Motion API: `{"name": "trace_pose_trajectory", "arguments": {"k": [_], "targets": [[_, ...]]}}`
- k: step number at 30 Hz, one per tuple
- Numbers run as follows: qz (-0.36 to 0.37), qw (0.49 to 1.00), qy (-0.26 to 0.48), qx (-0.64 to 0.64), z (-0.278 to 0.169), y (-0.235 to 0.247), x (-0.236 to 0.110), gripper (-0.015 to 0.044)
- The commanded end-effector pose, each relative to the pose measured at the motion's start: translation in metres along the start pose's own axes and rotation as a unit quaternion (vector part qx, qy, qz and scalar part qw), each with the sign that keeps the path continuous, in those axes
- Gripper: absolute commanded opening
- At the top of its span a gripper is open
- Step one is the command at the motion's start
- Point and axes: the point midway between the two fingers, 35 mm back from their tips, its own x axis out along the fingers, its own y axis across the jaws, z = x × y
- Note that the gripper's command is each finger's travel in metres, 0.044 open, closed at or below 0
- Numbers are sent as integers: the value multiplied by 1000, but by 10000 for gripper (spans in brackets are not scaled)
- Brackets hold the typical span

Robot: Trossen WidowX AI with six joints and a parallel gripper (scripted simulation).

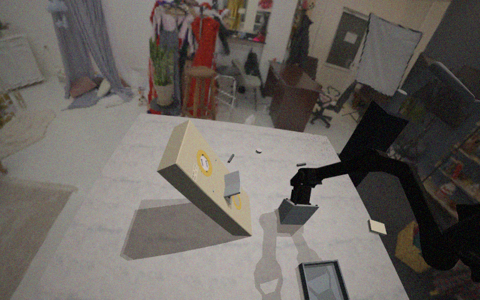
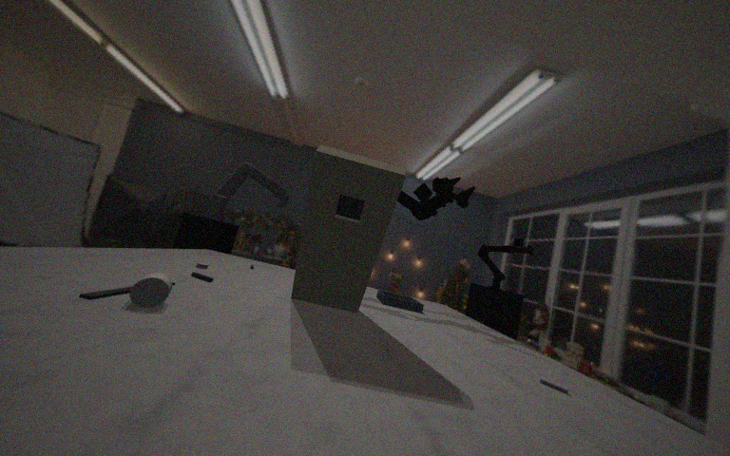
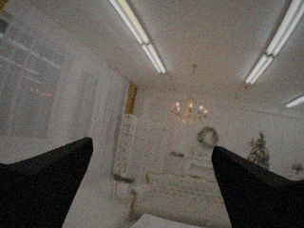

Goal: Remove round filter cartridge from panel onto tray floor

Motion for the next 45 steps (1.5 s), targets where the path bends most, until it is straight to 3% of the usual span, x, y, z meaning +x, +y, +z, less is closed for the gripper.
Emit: {"name": "trace_pose_trajectory", "arguments": {"k": [1,12,17,23,33,45], "targets": [[-1,1000,2,-5,0,-2,2,374],[-3,955,106,-278,-26,-110,105,95],[20,901,167,-400,-57,-175,137,95],[62,827,229,-509,-99,-245,151,95],[170,671,322,-646,-179,-361,128,95],[342,467,391,-716,-269,-467,34,95]]}}
